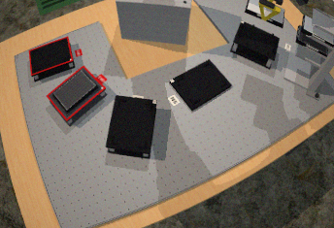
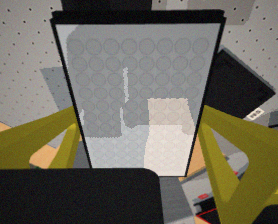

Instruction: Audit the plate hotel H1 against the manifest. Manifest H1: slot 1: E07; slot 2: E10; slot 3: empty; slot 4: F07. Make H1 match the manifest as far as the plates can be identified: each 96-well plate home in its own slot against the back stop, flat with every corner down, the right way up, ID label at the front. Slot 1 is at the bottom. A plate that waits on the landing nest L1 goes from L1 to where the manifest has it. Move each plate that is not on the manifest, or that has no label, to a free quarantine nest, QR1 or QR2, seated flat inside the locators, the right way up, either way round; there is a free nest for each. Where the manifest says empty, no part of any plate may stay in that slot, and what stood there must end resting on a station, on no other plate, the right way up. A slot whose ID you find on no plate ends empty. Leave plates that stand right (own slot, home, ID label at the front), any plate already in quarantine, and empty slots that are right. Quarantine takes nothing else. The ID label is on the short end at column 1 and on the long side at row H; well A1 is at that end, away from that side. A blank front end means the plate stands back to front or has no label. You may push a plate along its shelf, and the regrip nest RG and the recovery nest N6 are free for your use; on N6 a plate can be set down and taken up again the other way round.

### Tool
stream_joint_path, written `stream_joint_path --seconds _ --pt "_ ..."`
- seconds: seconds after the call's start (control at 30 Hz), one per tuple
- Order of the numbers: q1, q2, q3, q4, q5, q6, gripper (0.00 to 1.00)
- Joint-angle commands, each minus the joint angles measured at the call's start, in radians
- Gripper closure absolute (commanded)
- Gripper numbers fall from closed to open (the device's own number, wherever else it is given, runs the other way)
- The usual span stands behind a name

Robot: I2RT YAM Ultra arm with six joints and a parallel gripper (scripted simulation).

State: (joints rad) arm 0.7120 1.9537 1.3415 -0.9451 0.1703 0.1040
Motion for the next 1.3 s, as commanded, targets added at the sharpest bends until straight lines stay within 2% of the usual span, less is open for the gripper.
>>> stream_joint_path --seconds 0.0,0.27,0.33,0.37,0.43,0.5,0.53,0.6,0.67,0.73,0.8,0.9,1.07,1.13,1.2,1.27 --pt "0.039 0.018 0.046 -0.016 0.001 0.089 0.14" --pt "0.106 0.065 0.098 -0.032 0.004 0.156 0.14" --pt "0.106 0.065 0.098 -0.032 0.004 0.156 0.14" --pt "0.113 0.035 0.105 -0.035 0.004 0.164 0.14" --pt "0.125 0.067 0.116 -0.038 0.005 0.175 0.14" --pt "0.125 0.067 0.116 -0.028 0.005 0.175 0.14" --pt "0.12 0.085 0.111 -0.003 0.005 0.174 0.14" --pt "0.103 0.093 0.058 0.016 0.005 0.172 0.14" --pt "0.103 0.101 0.048 0.034 0.004 0.169 0.14" --pt "0.106 0.102 0.04 0.053 0.004 0.164 0.14" --pt "0.101 0.1 0.06 0.07 0.004 0.156 0.14" --pt "0.097 0.107 0.045 0.075 0.004 0.153 0.14" --pt "0.089 0.152 0.011 0.124 0.003 0.145 0.14" --pt "0.089 0.162 0.022 0.141 0.003 0.142 0.14" --pt "0.091 0.144 0.011 0.158 0.003 0.14 0.14" --pt "0.086 0.186 0.01 0.175 0.003 0.137 0.14"
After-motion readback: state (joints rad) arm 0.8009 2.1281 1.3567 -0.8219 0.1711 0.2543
